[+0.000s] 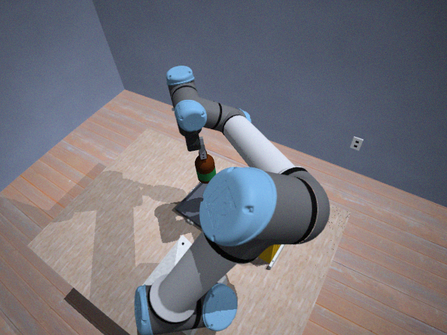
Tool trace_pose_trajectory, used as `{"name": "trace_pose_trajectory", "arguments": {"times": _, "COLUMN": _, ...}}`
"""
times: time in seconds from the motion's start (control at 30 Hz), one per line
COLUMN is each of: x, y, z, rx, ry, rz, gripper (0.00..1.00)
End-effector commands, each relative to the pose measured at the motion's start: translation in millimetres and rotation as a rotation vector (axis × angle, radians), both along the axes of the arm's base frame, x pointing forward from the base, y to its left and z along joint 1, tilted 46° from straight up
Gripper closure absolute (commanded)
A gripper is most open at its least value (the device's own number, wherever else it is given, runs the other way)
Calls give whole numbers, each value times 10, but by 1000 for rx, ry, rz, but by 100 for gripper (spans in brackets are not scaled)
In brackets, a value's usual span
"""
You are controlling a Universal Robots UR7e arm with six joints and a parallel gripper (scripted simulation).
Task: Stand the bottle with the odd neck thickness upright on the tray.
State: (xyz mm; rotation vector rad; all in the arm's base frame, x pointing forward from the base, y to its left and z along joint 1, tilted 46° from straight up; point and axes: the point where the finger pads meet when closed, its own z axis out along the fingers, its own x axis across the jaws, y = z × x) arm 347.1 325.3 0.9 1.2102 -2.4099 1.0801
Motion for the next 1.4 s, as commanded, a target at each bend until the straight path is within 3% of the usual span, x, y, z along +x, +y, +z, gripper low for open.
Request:
{"name": "trace_pose_trajectory", "arguments": {"times": 0.0, "x": -5, "y": 25, "z": -18, "rx": 1, "ry": -1, "rz": 0, "gripper": 100}}
{"name": "trace_pose_trajectory", "arguments": {"times": 1.37, "x": -19, "y": 68, "z": -64, "rx": 1, "ry": -1, "rz": 0, "gripper": 100}}
